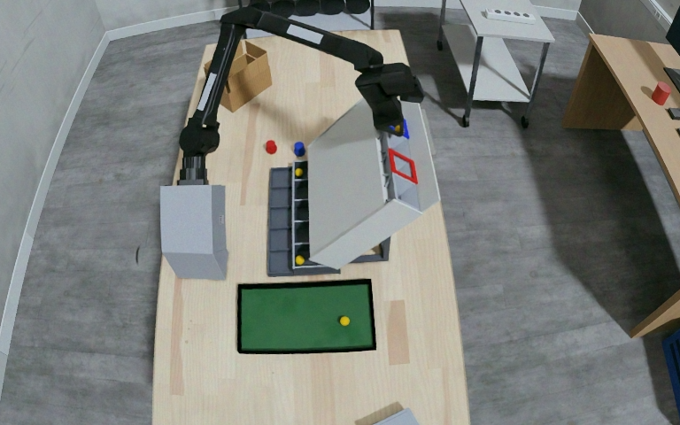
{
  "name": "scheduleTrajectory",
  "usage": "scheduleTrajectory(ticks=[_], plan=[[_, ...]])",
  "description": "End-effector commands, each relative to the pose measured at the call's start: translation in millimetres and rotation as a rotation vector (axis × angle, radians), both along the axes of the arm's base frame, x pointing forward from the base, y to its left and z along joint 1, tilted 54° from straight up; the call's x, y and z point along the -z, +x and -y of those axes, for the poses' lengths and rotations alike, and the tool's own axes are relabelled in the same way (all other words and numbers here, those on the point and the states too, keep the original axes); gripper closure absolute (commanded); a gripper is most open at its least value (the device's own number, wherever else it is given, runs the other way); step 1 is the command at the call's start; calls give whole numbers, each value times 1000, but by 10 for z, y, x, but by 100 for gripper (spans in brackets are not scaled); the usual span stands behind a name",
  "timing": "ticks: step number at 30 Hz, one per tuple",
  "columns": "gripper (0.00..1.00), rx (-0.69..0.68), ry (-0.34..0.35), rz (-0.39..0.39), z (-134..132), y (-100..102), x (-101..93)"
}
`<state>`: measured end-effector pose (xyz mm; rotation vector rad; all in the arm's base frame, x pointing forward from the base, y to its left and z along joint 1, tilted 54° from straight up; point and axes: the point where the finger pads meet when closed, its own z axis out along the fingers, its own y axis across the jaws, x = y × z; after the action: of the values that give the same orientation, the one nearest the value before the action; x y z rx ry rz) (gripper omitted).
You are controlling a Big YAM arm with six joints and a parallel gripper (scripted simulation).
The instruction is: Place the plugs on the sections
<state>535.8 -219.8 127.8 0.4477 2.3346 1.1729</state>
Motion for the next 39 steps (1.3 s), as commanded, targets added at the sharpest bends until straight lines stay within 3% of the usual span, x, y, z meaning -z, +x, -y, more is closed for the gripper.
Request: scheduleTrajectory(ticks=[1, 16, 17, 39], plan=[[100, 3, -21, 27, 4, 68, -134], [100, 10, -14, 20, 3, 82, -155], [41, 20, -4, 8, 83, 20, -87], [41, 21, -2, 7, 81, 20, -87]])
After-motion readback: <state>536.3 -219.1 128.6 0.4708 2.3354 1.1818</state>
